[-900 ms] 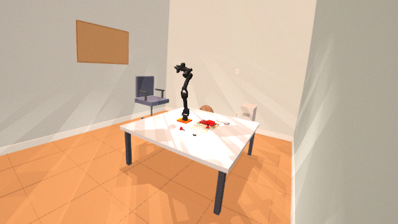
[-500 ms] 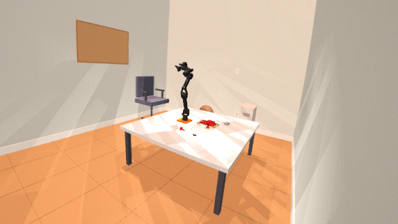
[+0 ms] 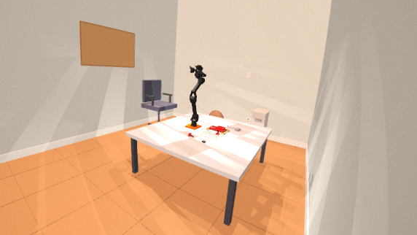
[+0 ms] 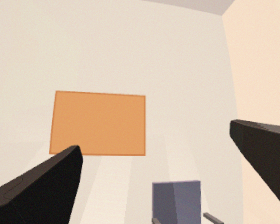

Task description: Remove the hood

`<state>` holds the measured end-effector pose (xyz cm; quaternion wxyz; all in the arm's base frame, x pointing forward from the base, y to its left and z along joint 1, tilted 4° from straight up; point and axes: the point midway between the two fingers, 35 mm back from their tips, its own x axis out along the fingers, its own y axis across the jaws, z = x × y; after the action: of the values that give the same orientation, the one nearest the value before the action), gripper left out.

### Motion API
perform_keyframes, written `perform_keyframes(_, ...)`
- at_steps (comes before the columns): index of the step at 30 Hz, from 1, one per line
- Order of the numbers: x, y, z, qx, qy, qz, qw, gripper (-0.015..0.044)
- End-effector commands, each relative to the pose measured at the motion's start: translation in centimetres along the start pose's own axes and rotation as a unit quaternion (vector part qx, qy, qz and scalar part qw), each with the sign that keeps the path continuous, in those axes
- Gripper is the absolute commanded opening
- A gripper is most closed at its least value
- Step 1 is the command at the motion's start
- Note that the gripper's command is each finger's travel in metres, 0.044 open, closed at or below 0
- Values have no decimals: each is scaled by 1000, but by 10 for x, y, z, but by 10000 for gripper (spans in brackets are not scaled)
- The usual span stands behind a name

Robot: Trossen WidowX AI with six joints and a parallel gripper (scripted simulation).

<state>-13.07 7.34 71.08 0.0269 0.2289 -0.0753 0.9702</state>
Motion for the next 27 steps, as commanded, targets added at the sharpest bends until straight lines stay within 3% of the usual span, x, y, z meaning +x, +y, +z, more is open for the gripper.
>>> perform_keyframes(1,-10,-52,-2,24,-24,-62,998,440)
perform_keyframes(13,-76,-182,-17,87,-87,-271,955,440)
perform_keyframes(27,-216,-285,-49,120,-122,-521,836,440)
